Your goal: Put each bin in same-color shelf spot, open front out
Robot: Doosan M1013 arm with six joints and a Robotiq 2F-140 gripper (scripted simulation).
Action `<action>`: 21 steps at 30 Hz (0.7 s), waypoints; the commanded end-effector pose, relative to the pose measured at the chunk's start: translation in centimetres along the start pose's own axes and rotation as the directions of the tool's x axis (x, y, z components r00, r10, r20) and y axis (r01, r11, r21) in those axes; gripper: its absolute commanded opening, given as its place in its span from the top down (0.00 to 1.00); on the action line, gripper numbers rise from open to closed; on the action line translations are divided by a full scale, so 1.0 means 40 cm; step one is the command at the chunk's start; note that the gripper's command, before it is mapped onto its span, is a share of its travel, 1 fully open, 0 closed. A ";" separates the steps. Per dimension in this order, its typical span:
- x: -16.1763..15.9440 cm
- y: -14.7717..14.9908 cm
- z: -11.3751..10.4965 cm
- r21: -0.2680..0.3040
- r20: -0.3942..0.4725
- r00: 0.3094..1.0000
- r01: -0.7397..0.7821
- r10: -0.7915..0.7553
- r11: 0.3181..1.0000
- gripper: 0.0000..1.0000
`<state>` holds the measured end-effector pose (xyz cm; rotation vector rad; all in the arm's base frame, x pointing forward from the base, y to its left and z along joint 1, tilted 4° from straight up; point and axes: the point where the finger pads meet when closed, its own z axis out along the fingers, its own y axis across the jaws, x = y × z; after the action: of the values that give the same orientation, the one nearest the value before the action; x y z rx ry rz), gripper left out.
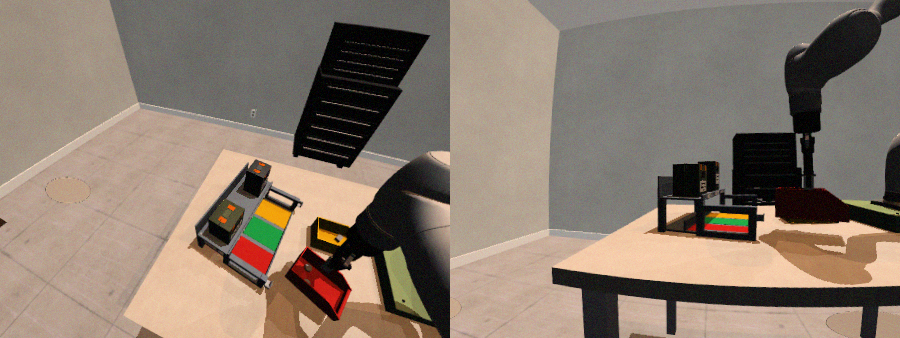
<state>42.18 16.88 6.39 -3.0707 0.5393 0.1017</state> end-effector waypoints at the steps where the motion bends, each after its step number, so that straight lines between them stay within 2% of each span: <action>1: 0.000 0.000 -0.010 0.000 0.000 1.000 0.000 0.000 1.000 0.90; 21: 0.000 0.000 -0.053 0.000 0.000 1.000 0.000 0.000 1.000 0.90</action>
<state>42.30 16.81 8.37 -3.0707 0.5393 0.1017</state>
